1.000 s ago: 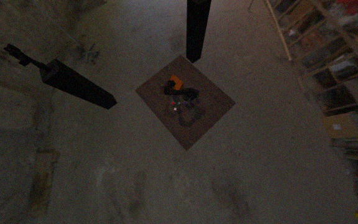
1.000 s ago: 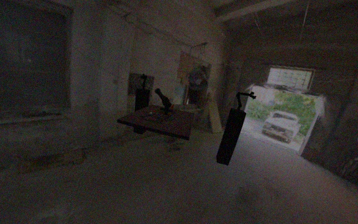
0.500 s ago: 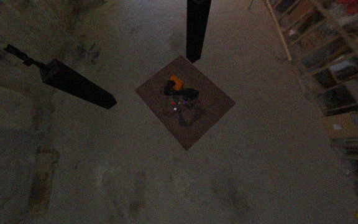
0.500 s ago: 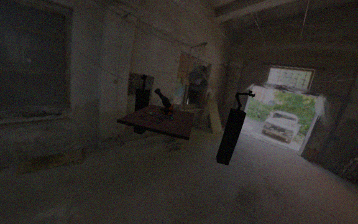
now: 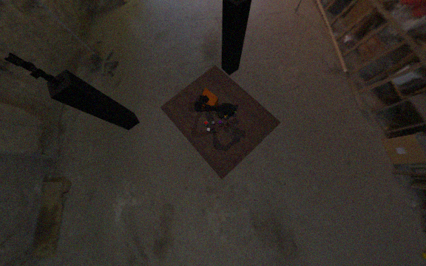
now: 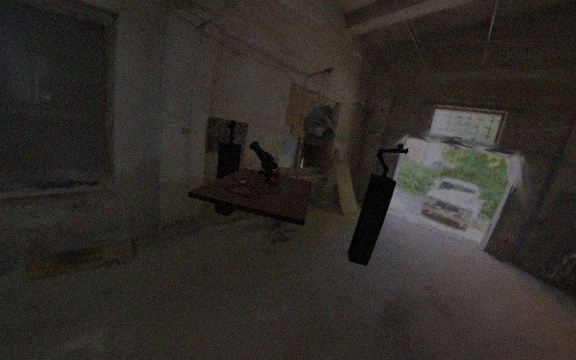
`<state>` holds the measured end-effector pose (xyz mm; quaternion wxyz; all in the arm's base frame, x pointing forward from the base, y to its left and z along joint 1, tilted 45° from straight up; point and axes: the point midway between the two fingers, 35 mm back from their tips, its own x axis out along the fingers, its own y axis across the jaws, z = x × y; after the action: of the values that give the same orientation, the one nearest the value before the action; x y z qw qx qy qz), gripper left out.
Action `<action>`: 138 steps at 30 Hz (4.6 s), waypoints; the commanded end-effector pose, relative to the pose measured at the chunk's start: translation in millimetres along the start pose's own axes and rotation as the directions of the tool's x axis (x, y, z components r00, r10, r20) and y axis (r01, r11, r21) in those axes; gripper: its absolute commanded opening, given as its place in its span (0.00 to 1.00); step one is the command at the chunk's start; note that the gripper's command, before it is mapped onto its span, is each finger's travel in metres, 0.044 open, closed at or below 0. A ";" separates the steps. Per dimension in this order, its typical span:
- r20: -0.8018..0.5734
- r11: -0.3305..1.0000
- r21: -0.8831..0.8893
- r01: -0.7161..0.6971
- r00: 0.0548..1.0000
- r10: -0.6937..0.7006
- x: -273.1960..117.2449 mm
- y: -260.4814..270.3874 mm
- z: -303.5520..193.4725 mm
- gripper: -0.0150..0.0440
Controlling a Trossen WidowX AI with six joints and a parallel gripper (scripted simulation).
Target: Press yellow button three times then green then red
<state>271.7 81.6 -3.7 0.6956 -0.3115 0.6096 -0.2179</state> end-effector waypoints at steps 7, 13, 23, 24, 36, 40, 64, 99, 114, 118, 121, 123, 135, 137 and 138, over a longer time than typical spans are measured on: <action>0.008 1.000 0.012 -0.012 1.000 0.012 -65.7 -0.1 1.4 0.29; 0.009 1.000 0.012 -0.015 1.000 0.015 -68.8 27.9 14.2 0.29; 0.010 1.000 0.014 -0.018 1.000 0.018 -68.3 95.7 32.6 0.29; 0.010 1.000 0.014 -0.018 1.000 0.018 -68.3 95.7 32.6 0.29; 0.011 1.000 0.015 -0.016 1.000 0.016 -6.3 96.3 33.5 0.29; 0.011 1.000 0.015 -0.016 1.000 0.015 -0.9 96.5 33.8 0.29; 0.011 1.000 0.015 -0.014 1.000 0.014 25.8 96.5 33.9 0.29; 0.010 1.000 0.014 -0.018 1.000 0.018 -68.4 95.8 32.7 0.29; 0.010 0.999 0.004 -0.040 0.999 0.040 -81.0 -110.7 8.0 0.29; 0.010 1.000 0.005 -0.031 0.999 0.031 -75.9 -159.4 -22.0 0.29; 0.009 1.000 0.006 -0.020 1.000 0.020 -70.6 -189.6 -49.3 0.29; 0.006 1.000 0.007 -0.011 1.000 0.011 -66.6 -206.5 -69.4 0.29; 0.005 1.000 0.009 -0.008 1.000 0.008 -32.6 -216.1 -82.9 0.29; 0.006 1.000 0.009 -0.003 1.000 0.003 -10.1 -217.1 -83.9 0.29; 0.006 1.000 0.009 -0.001 1.000 0.001 -4.2 -217.7 -84.5 0.29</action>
<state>204.5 -64.9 162.5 0.7004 -0.3037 0.6085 -0.2166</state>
